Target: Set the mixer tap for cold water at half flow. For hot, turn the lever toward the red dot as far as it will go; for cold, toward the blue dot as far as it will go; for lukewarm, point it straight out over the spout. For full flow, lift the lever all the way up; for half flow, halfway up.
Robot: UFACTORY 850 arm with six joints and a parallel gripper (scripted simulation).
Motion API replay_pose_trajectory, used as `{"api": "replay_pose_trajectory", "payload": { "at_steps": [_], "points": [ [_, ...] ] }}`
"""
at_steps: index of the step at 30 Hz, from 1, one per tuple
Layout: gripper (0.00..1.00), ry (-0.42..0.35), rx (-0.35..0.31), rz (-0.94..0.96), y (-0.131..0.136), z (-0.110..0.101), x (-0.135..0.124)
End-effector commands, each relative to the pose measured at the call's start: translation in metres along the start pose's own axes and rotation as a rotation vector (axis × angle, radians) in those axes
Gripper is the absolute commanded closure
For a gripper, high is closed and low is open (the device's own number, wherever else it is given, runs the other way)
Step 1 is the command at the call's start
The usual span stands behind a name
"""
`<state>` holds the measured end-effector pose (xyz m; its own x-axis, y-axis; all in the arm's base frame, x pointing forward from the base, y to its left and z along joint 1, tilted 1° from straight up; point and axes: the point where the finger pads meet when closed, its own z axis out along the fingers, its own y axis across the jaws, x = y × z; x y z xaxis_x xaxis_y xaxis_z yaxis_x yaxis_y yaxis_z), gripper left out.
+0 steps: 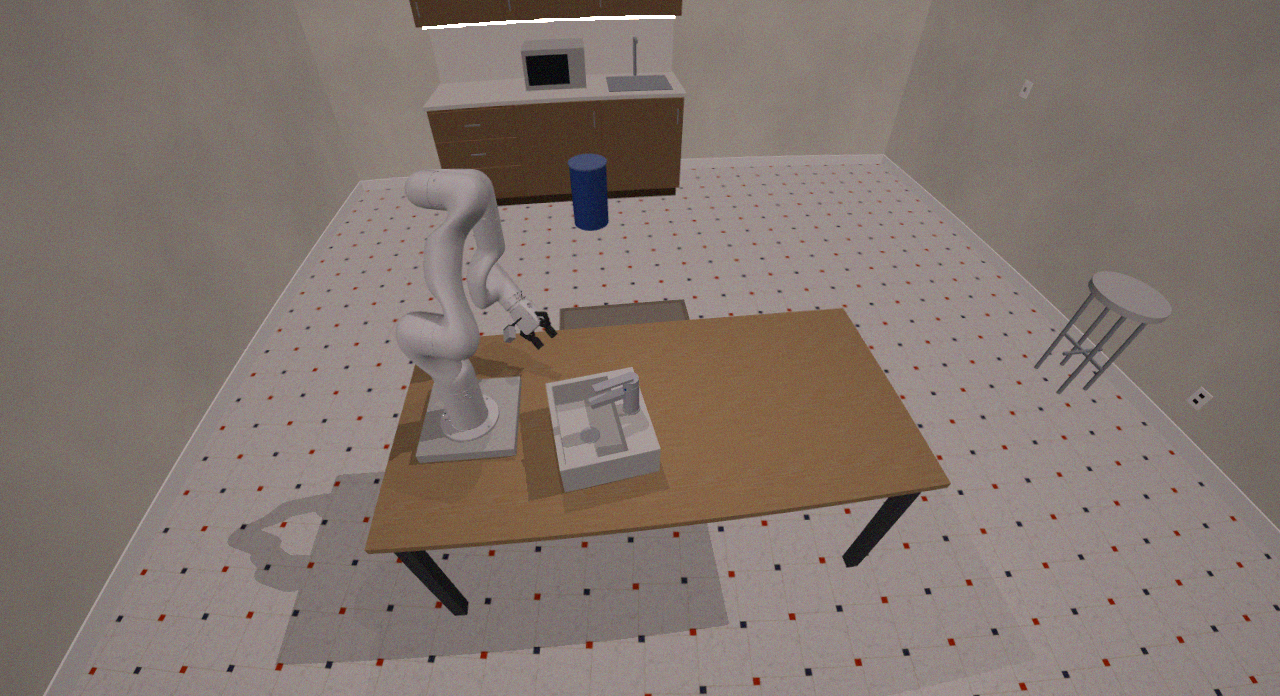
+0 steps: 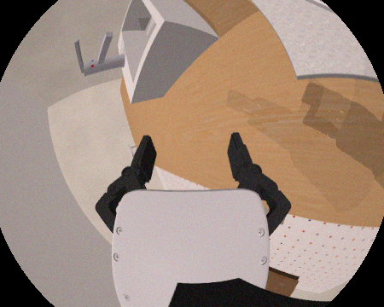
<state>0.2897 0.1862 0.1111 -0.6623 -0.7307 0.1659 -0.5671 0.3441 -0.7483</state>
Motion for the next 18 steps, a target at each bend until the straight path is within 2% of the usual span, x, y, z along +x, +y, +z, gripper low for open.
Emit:
{"api": "replay_pose_trajectory", "payload": {
  "at_steps": [1,2,4,6,7,8,9,10,11,12,13,14,15,16,17,18],
  "points": [
    [0.00,-0.120,-0.138,-0.149,-0.015,0.018,-0.049],
    [0.00,-0.168,-0.173,-0.203,-0.022,0.023,-0.064],
    [0.00,-0.168,-0.173,-0.203,-0.022,0.023,-0.064],
    [0.00,-0.280,-0.230,-0.324,-0.043,0.032,-0.093],
    [0.00,-0.280,-0.230,-0.324,-0.043,0.032,-0.093],
    [0.00,-0.343,-0.251,-0.393,-0.057,0.037,-0.105],
    [0.00,-0.343,-0.251,-0.393,-0.057,0.037,-0.105],
    [0.00,-0.409,-0.264,-0.466,-0.072,0.042,-0.117],
    [0.00,-0.409,-0.264,-0.466,-0.072,0.042,-0.117],
    [0.00,-0.476,-0.271,-0.543,-0.090,0.047,-0.126],
    [0.00,-0.476,-0.271,-0.543,-0.090,0.047,-0.126],
    [0.00,-0.544,-0.269,-0.626,-0.108,0.053,-0.132],
    [0.00,-0.544,-0.269,-0.626,-0.108,0.053,-0.132],
    [0.00,-0.610,-0.260,-0.713,-0.128,0.059,-0.135],
    [0.00,-0.610,-0.260,-0.713,-0.128,0.059,-0.135],
    [0.00,-0.673,-0.244,-0.804,-0.149,0.065,-0.134]
  ]
}}
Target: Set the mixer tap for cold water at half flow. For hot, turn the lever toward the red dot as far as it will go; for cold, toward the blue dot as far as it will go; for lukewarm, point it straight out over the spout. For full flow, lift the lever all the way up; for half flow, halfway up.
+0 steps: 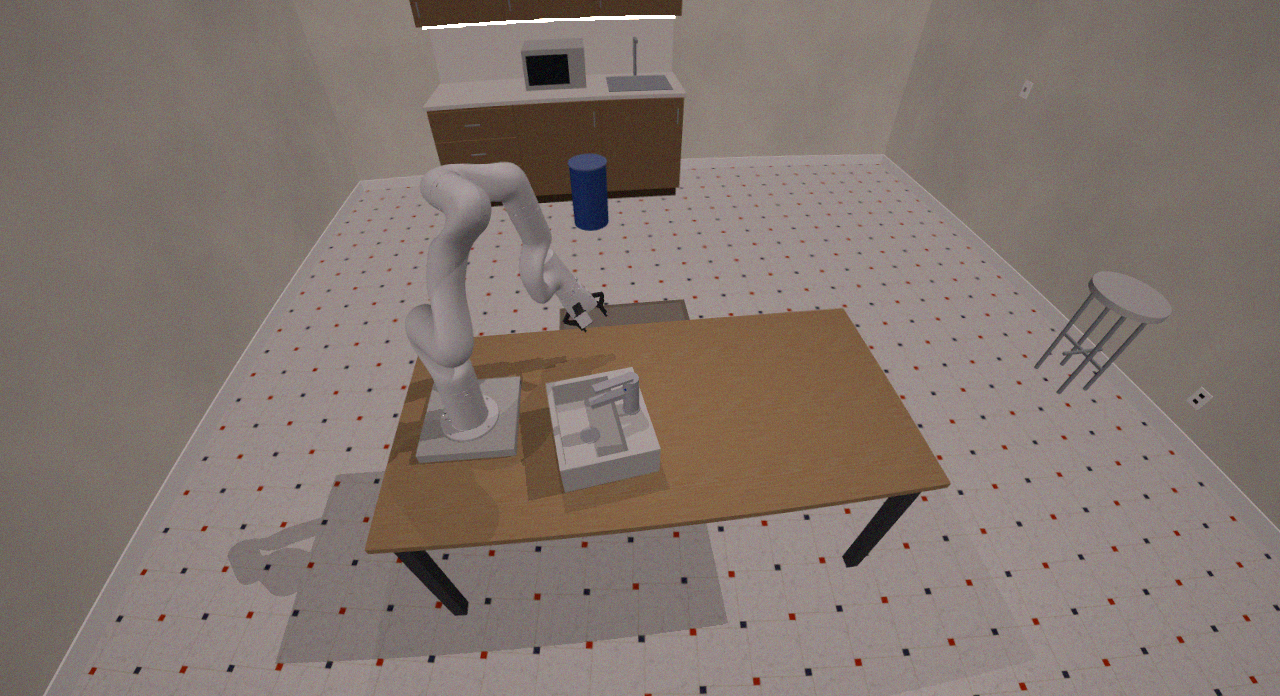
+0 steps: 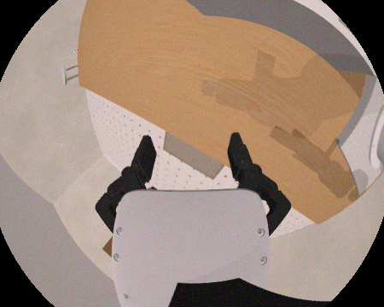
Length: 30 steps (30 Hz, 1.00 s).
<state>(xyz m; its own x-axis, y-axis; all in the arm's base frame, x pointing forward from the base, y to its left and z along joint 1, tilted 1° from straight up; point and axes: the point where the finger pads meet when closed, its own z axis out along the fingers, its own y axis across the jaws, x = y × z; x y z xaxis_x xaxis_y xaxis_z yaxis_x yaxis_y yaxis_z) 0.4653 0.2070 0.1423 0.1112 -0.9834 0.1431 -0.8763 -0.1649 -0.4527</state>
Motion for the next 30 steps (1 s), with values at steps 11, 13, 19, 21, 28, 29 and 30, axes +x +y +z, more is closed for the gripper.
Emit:
{"api": "replay_pose_trajectory", "payload": {
  "at_steps": [11,13,19,21,28,29,30],
  "points": [
    [0.00,-0.260,0.015,-0.594,-0.071,-0.021,0.099],
    [0.00,-0.282,0.018,-0.701,-0.074,-0.029,0.124],
    [0.00,-0.333,0.001,-1.000,-0.067,-0.056,0.203],
    [0.00,-0.348,-0.013,-1.089,-0.060,-0.065,0.229],
    [0.00,-0.422,-0.114,-1.424,-0.015,-0.112,0.334],
    [0.00,-0.422,-0.114,-1.424,-0.013,-0.115,0.339],
    [0.00,-0.437,-0.134,-1.467,-0.004,-0.123,0.354]
  ]
}}
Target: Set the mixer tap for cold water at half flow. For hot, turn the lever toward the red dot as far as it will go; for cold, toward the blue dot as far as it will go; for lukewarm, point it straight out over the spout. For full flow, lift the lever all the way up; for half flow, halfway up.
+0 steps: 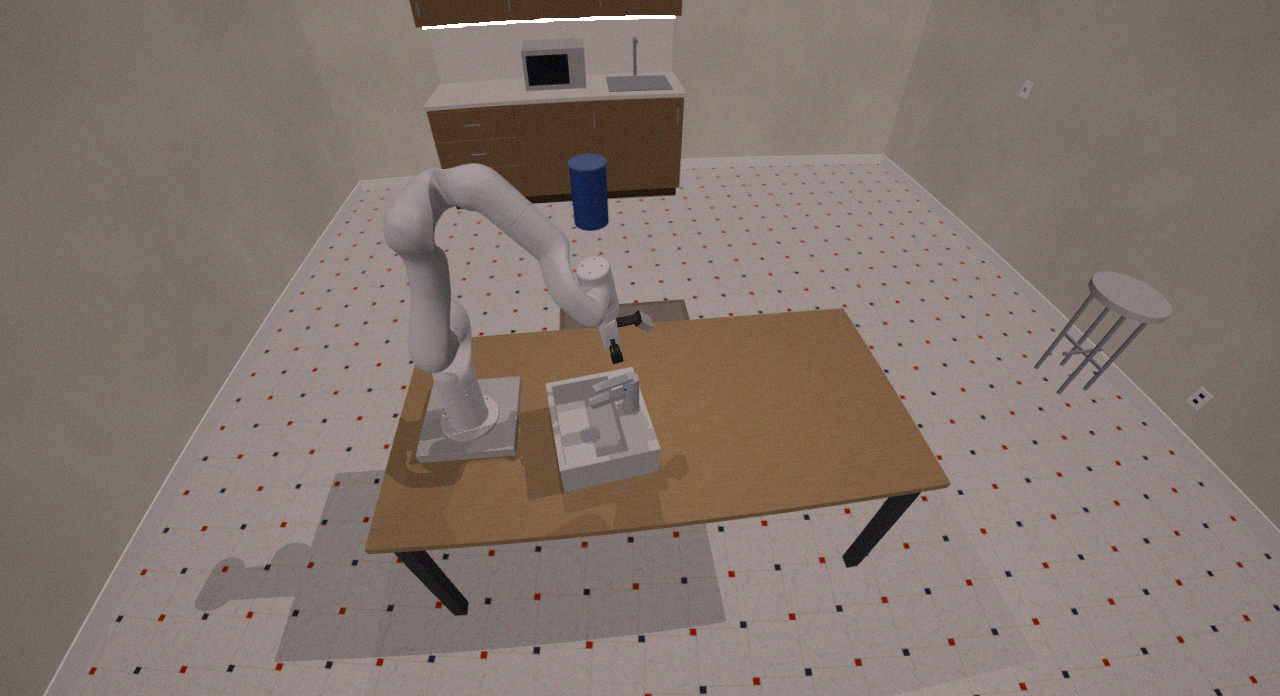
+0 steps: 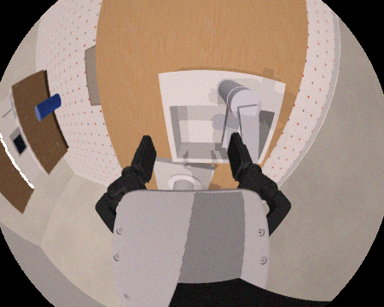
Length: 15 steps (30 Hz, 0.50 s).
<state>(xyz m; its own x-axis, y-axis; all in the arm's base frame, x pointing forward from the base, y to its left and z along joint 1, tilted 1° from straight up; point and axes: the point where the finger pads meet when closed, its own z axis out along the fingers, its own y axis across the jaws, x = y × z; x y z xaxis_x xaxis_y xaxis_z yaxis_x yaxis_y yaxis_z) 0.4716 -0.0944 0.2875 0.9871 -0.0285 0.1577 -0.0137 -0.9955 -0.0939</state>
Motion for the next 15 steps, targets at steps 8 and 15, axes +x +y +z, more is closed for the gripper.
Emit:
{"api": "replay_pose_trajectory", "payload": {
  "at_steps": [8,15],
  "points": [
    [0.00,-0.150,-0.057,-0.236,0.088,-0.054,-0.051],
    [1.00,-0.159,-0.060,-0.246,0.092,-0.056,-0.054]
  ]
}}
